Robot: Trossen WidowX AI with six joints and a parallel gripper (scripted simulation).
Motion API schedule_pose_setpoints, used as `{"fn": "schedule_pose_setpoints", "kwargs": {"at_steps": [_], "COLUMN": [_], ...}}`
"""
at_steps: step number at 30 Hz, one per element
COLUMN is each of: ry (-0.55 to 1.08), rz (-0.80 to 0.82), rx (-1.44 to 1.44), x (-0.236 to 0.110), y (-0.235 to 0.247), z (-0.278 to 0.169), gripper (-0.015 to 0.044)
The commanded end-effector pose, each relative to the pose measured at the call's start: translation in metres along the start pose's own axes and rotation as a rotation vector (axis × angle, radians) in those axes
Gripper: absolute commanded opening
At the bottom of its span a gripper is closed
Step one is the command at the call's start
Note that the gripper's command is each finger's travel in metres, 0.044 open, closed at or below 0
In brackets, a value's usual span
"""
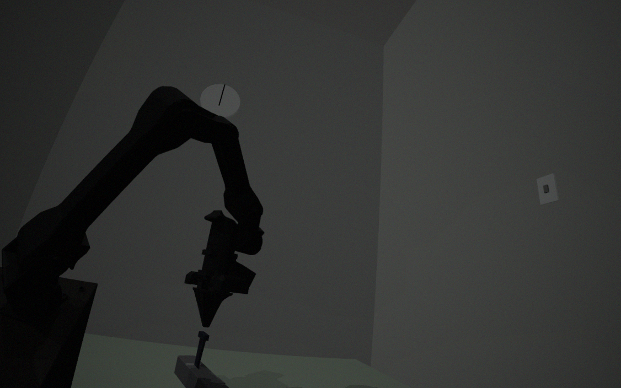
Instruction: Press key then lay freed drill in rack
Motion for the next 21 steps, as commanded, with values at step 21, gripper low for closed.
{"fn": "schedule_pose_setpoints", "kwargs": {"at_steps": [21], "ry": [0.002], "rz": [-0.009], "rx": [-0.016], "x": [0.018], "y": [0.001], "z": [0.000], "gripper": [0.0000]}}
Point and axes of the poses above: the point midway between the two fingers, 35 mm back from their tips, its own x axis out along the fingers, its own y axis across the jaws, z = x × y, the point moved 6 cm from there along -x, back along the fingers
